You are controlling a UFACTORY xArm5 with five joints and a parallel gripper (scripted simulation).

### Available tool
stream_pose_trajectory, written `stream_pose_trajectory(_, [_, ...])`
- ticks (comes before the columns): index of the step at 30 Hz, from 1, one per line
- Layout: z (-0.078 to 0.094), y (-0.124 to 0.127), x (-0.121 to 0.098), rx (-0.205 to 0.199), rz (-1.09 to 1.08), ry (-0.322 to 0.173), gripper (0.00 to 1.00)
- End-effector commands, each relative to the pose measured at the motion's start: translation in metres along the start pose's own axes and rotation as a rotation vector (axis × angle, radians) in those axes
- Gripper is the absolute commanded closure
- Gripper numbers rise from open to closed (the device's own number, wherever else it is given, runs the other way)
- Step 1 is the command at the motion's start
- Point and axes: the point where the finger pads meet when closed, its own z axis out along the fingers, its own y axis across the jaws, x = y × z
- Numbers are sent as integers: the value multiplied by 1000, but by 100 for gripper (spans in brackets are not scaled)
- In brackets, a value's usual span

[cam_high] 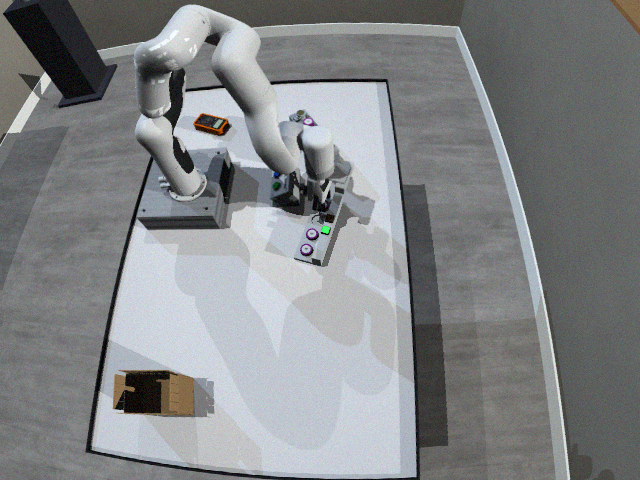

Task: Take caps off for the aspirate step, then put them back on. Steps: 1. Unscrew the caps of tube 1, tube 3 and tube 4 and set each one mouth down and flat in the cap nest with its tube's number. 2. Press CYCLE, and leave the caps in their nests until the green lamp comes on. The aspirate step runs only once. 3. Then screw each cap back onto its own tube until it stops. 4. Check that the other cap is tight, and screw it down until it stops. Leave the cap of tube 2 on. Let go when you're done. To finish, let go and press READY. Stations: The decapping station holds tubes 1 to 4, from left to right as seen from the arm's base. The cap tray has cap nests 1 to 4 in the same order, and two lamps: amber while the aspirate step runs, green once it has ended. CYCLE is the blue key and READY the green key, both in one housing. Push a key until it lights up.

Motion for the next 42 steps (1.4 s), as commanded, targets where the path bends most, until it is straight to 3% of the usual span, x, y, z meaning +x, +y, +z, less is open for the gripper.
stream_pose_trajectory(1, [1,0,1,6,0,2,54])
stream_pose_trajectory(22, [8,0,0,6,0,2,54])
stream_pose_trajectory(23, [8,0,0,6,0,2,100])
stream_pose_trajectory(37, [8,0,0,6,0,2,100])
stream_pose_trajectory(42, [-17,0,0,6,0,2,100])
